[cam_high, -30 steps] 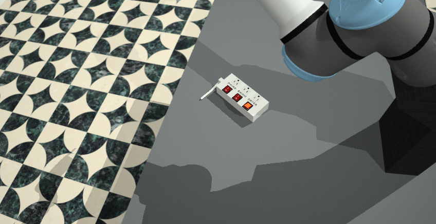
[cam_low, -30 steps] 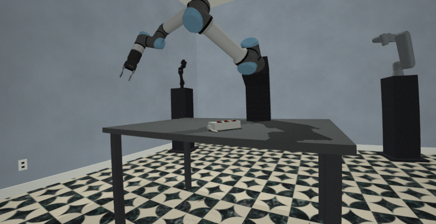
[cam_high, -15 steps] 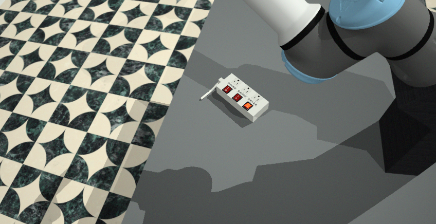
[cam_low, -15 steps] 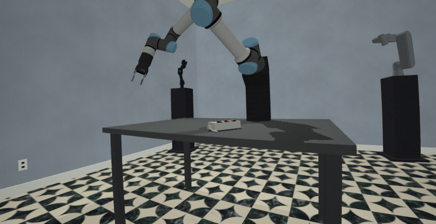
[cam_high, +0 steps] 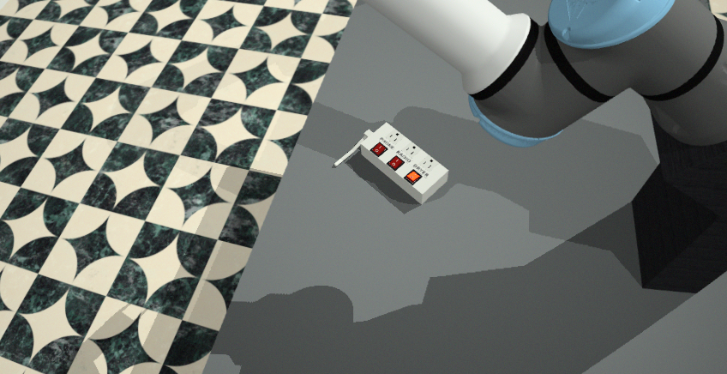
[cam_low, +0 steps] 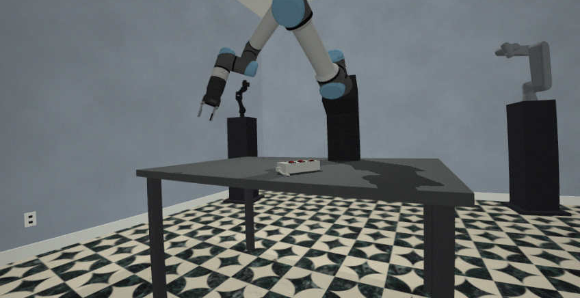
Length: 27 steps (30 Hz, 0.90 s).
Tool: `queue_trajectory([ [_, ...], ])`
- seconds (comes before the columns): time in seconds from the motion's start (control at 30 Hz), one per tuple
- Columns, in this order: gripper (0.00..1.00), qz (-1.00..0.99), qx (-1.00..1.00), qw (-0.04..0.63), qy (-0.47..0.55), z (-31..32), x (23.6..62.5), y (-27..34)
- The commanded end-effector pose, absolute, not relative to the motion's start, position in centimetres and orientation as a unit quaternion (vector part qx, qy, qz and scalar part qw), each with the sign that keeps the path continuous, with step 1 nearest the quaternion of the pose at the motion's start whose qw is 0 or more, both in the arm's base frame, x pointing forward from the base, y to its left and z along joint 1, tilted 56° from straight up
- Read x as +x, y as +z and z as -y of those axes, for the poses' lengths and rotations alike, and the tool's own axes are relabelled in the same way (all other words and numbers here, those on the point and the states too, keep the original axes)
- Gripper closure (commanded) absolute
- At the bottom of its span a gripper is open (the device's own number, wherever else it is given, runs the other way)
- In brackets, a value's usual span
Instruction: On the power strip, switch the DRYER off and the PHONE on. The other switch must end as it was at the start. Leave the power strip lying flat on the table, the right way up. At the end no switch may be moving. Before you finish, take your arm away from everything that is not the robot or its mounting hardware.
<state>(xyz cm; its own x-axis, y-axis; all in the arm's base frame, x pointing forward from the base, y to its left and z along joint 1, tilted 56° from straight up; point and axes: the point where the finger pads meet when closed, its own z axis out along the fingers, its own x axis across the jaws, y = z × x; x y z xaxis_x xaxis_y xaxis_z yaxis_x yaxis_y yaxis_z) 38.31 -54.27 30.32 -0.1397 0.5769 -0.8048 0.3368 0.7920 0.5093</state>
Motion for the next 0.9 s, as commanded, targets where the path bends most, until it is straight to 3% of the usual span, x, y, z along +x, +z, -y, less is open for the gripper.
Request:
queue_trajectory([
  [0.0, 0.0, -0.749, 0.314, 0.576, 0.093, 49.8, 39.2, 28.9],
  [0.87, 0.0, -0.777, 0.345, 0.523, 0.06, 23.5, 45.8, 19.7],
])
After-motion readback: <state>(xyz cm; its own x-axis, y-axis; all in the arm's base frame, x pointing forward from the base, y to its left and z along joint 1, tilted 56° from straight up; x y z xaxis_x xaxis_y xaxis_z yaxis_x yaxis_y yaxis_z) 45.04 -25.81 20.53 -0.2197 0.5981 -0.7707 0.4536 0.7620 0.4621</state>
